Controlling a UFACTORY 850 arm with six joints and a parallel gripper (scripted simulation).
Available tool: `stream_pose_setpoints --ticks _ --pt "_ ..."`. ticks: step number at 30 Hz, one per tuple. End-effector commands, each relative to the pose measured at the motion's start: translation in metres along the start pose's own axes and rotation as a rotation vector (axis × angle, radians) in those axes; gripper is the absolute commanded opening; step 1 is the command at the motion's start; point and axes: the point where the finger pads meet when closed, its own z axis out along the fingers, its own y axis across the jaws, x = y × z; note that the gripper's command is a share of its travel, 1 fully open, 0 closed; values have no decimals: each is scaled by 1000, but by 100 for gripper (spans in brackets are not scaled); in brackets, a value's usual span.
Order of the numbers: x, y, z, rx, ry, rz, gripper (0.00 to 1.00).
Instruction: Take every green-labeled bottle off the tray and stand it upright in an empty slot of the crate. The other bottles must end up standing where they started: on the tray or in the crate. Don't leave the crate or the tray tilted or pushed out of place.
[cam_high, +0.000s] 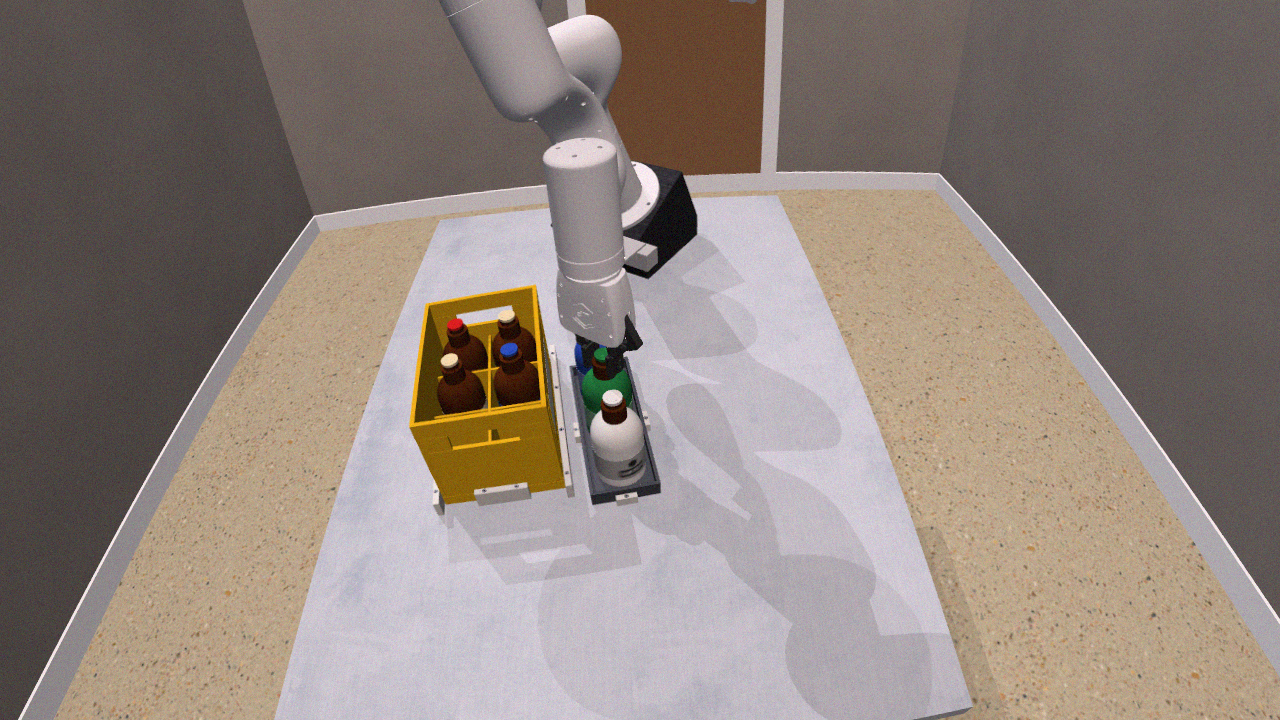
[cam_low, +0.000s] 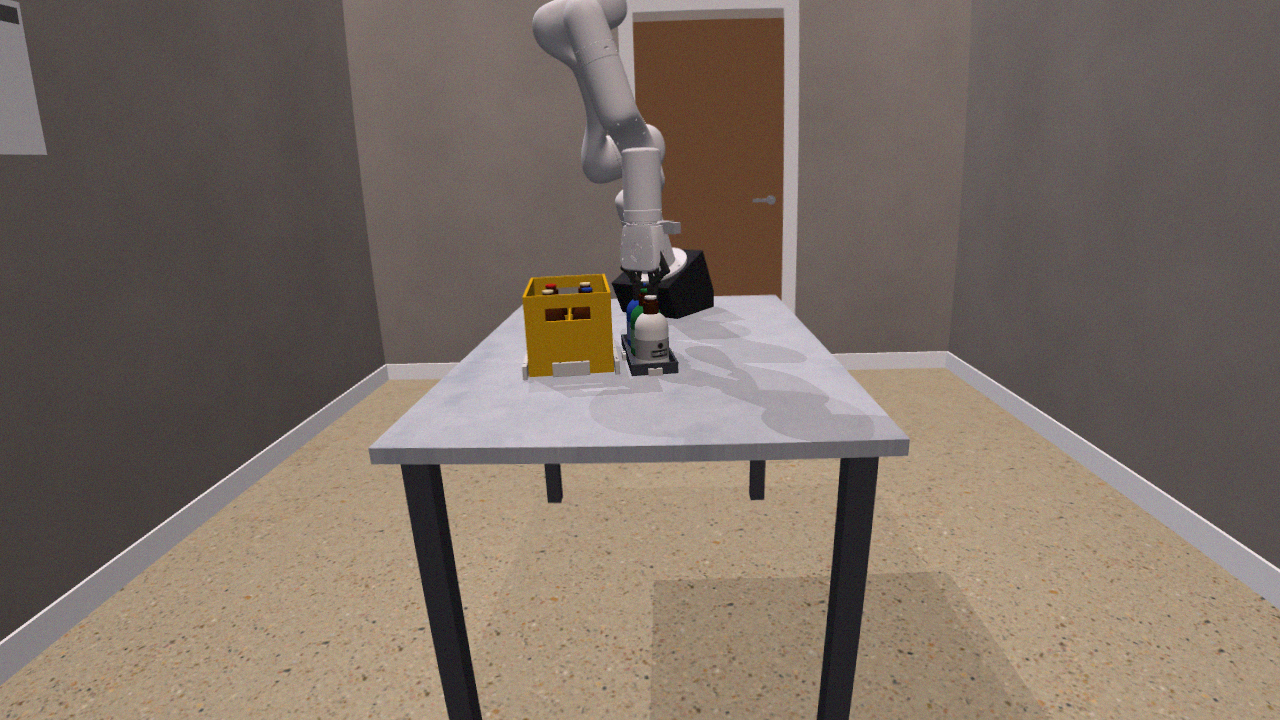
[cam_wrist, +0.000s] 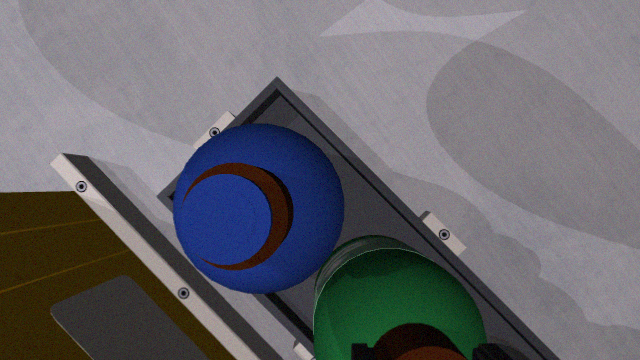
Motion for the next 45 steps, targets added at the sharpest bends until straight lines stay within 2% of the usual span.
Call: stream_pose_setpoints --ticks 1,45 --pt "0 0 0 -1 -1 0 0" --pt "0 0 -6 -1 -1 0 0"
